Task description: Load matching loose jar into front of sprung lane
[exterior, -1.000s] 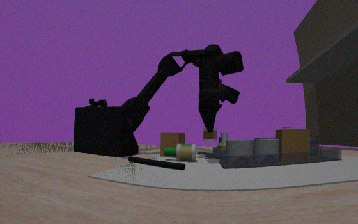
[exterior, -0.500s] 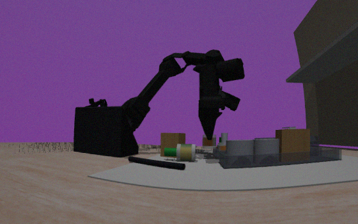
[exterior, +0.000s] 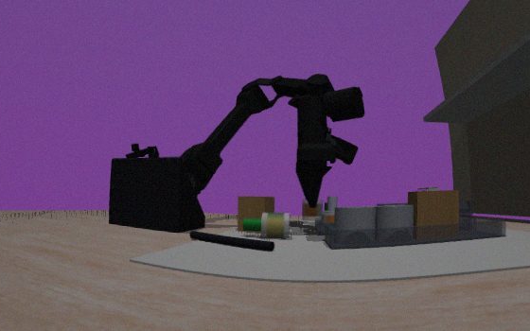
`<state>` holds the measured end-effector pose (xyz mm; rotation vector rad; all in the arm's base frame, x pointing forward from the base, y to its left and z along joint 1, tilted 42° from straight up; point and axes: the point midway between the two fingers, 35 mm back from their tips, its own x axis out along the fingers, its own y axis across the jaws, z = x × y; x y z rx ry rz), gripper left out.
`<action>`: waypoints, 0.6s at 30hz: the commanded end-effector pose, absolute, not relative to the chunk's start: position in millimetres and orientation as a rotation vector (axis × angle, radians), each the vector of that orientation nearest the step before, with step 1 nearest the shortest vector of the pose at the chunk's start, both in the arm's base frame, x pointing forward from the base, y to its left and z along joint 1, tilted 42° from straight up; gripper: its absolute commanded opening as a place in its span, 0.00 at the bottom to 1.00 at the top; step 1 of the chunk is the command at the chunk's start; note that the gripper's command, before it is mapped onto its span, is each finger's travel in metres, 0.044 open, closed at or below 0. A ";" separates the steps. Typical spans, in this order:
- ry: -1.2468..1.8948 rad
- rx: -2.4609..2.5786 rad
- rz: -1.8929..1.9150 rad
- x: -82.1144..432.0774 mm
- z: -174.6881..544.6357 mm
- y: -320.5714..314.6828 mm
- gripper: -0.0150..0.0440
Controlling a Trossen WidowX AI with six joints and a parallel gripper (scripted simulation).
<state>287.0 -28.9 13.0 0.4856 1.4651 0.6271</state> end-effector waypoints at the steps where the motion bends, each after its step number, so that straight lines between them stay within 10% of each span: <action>1: 1.459 0.492 0.624 290.6 14.0 -29.0 0.25; 18: 1.459 0.492 0.624 296.9 14.2 -28.5 0.25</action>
